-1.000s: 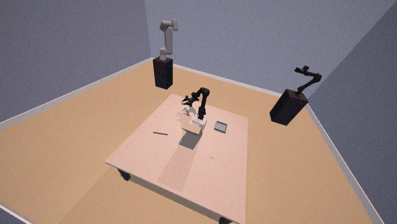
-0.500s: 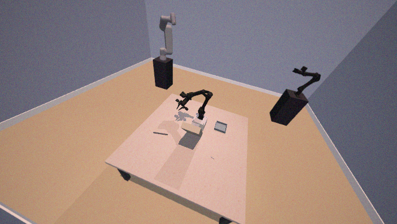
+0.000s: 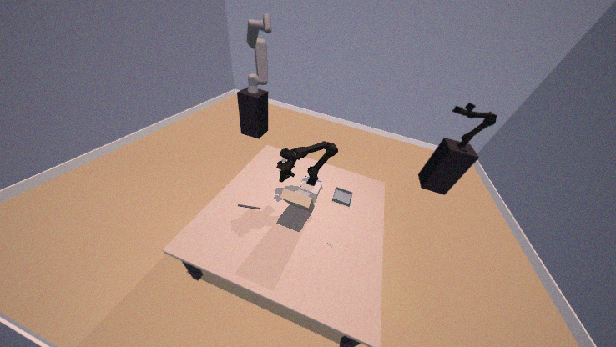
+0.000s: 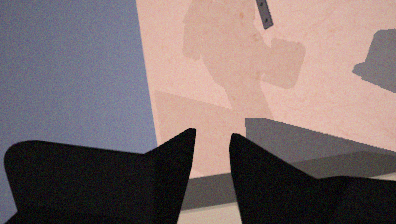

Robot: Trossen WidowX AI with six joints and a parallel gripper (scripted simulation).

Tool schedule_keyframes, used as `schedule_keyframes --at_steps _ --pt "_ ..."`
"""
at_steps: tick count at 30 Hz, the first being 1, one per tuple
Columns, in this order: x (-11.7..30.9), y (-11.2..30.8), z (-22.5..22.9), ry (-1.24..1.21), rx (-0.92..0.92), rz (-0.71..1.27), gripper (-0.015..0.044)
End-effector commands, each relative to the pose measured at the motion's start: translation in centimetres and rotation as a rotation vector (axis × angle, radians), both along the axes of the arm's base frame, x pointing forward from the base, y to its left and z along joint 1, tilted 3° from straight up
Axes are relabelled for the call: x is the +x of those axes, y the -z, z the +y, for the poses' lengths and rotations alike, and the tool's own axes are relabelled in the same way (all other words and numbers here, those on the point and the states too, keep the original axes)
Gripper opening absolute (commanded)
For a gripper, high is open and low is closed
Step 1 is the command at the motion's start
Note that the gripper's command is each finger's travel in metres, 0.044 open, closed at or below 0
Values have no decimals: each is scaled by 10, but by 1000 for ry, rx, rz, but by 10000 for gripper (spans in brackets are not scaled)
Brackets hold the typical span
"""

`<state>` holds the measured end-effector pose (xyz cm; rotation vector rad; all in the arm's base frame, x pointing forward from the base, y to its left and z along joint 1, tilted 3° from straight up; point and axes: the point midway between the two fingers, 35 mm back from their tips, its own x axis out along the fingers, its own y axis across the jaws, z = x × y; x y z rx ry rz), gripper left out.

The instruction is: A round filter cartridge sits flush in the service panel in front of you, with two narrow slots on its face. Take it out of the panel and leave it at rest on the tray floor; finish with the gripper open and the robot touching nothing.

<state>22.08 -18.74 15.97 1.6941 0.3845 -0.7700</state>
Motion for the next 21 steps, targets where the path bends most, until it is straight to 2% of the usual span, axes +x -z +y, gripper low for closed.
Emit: schedule_keyframes --at_steps 1,7,14,21 --pt "22 -19 34 -182 -170 20 100" --pt "43 -45 94 -450 -412 12 100" --pt "46 -76 162 -721 -677 -59 100" --pt "45 -78 168 -744 -701 -68 100"
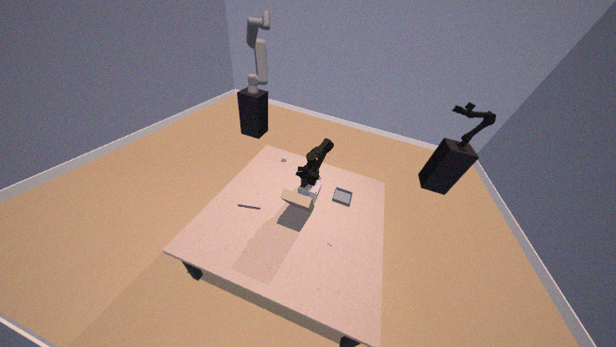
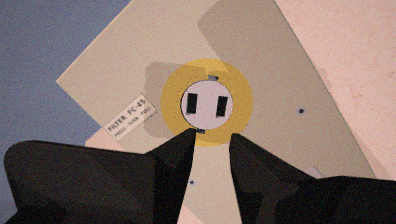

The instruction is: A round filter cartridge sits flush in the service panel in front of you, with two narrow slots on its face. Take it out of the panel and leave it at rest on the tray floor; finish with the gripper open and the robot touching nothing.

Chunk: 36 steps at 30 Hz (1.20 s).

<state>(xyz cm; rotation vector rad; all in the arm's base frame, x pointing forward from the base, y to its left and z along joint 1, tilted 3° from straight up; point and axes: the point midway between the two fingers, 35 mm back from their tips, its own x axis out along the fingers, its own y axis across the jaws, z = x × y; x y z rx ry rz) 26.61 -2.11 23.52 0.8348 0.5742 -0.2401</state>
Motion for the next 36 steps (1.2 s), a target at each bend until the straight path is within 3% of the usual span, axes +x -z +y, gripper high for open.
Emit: schedule_keyframes --at_steps 1,36 --pt "-1 -3 2 -10 -20 -7 100" --pt "43 25 2 -10 -20 -12 100"
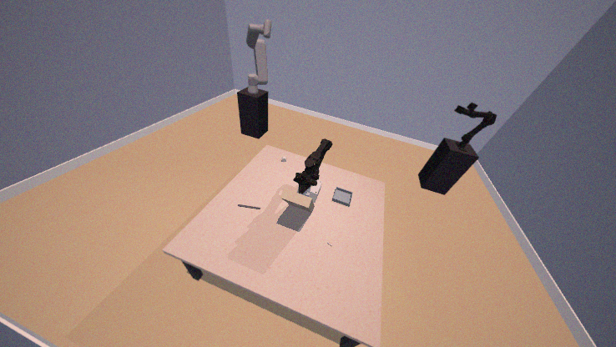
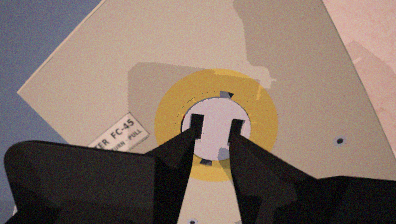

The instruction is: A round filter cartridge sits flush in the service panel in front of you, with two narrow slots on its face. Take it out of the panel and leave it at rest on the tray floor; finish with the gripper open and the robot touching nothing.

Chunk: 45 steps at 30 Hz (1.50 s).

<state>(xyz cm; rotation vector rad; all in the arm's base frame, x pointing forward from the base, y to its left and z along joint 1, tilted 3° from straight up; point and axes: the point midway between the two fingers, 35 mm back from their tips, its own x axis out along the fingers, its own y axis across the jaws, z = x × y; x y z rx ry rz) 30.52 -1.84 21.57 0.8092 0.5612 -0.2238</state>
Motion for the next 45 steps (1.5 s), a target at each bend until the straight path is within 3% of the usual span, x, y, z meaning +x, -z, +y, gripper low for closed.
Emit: schedule_keyframes --at_steps 1,45 --pt "5 7 0 7 3 5 100" --pt "10 8 -1 7 3 5 100"
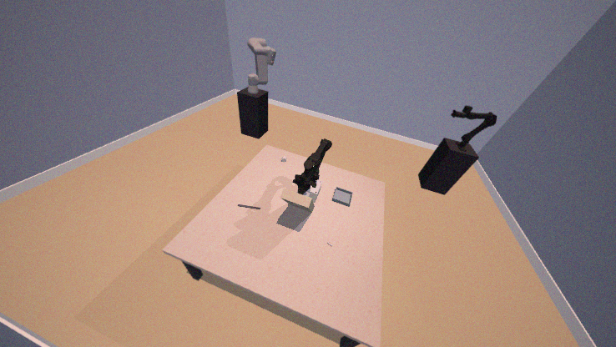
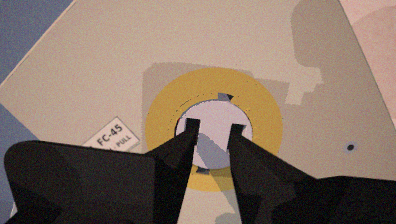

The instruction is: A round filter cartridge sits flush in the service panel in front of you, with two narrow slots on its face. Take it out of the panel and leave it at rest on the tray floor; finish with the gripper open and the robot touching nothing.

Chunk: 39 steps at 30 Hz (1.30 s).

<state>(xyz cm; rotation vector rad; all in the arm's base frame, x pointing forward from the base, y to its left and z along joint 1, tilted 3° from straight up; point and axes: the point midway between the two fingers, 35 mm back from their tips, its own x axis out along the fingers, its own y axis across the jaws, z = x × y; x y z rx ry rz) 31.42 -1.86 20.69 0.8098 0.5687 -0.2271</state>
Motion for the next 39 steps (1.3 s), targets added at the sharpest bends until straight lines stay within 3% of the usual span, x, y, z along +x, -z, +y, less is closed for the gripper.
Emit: schedule_keyframes --at_steps 1,39 --pt "1 0 -1 7 2 -3 100" --pt "10 7 -1 7 2 -4 100"
